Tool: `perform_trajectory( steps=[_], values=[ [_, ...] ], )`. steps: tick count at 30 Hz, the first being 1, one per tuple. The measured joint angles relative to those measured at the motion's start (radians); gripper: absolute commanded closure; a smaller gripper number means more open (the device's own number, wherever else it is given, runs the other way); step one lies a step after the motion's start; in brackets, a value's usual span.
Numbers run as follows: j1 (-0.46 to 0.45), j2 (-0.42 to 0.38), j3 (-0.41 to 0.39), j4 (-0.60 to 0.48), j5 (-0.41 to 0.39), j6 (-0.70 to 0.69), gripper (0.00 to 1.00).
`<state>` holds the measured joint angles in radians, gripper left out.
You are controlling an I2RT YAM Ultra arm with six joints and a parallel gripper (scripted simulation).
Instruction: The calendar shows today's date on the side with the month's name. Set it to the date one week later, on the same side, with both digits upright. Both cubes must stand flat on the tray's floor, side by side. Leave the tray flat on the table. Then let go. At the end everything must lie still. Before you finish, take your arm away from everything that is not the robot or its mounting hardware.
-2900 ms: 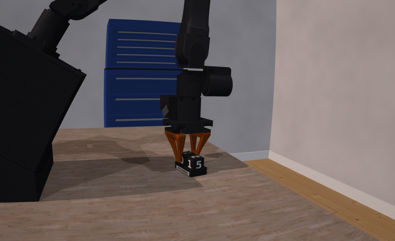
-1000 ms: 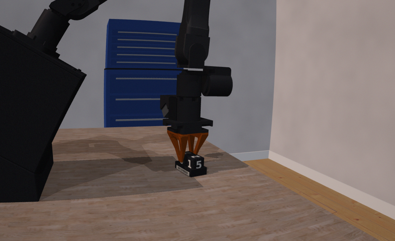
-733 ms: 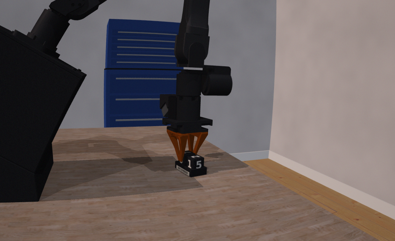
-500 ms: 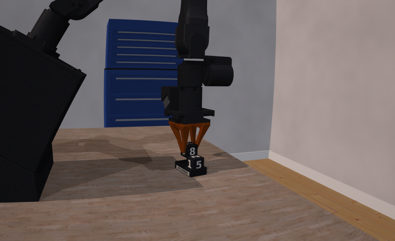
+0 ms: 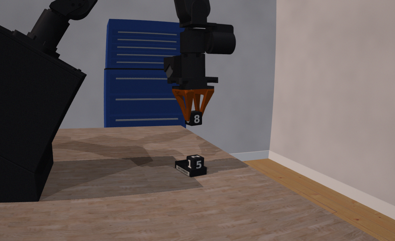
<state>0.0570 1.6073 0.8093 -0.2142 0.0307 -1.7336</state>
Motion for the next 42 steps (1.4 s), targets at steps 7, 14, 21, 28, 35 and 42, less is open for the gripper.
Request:
perform_trajectory(
  steps=[7, 14, 21, 28, 35, 42],
  values=[
    [0.000, -0.005, 0.000, -0.036, 0.000, 0.000, 0.74],
    [0.000, -0.005, 0.000, -0.042, 0.000, 0.008, 0.74],
    [0.000, -0.005, 0.000, -0.043, 0.000, 0.054, 0.74],
    [0.000, -0.005, -0.001, -0.045, 0.000, 0.241, 0.74],
    [0.000, -0.005, -0.001, -0.046, 0.000, 0.457, 0.74],
    [0.000, -0.005, -0.002, -0.048, 0.000, 0.702, 0.74]
  ],
)
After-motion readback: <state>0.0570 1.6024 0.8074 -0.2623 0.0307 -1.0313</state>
